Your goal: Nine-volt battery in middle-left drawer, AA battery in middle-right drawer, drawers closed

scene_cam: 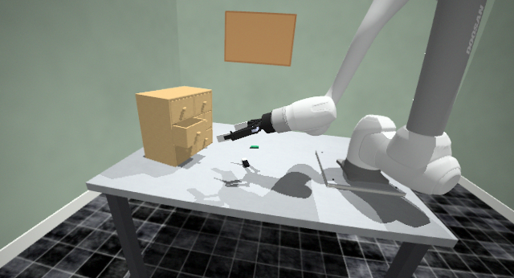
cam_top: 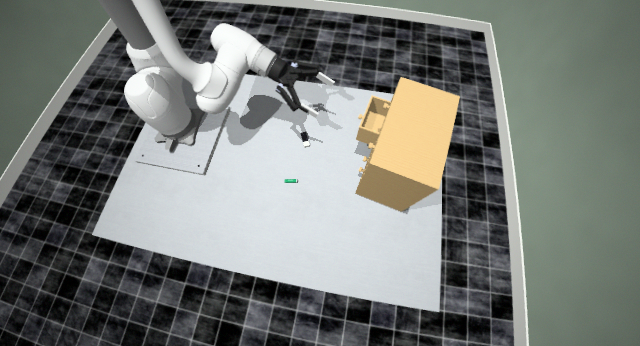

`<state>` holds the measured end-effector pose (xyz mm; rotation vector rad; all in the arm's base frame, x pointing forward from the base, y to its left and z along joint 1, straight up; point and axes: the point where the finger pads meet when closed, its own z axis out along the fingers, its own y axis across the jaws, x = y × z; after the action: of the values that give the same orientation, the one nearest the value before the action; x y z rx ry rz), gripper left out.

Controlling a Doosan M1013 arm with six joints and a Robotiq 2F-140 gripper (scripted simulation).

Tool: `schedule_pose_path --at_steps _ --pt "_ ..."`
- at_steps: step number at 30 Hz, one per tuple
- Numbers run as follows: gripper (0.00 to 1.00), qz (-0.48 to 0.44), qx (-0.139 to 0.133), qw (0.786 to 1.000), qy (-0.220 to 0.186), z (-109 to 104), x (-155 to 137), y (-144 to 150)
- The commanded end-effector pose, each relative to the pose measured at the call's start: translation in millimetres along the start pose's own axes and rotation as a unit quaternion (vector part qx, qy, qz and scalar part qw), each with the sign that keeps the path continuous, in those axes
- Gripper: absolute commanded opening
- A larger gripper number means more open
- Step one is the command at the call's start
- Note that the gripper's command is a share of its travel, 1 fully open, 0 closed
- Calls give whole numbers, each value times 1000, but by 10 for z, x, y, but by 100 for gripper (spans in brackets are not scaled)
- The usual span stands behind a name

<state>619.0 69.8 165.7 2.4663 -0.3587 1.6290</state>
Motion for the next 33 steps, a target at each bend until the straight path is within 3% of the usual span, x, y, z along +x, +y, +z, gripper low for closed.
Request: schedule_pose_path --at_steps 1,14,15,33 --pt "100 0 0 1000 14 30 -12 12" --pt "100 0 1 1000 25 53 -22 8" --pt "0 0 1 1000 25 53 -22 8" --pt "0 0 1 1000 25 53 -22 8"
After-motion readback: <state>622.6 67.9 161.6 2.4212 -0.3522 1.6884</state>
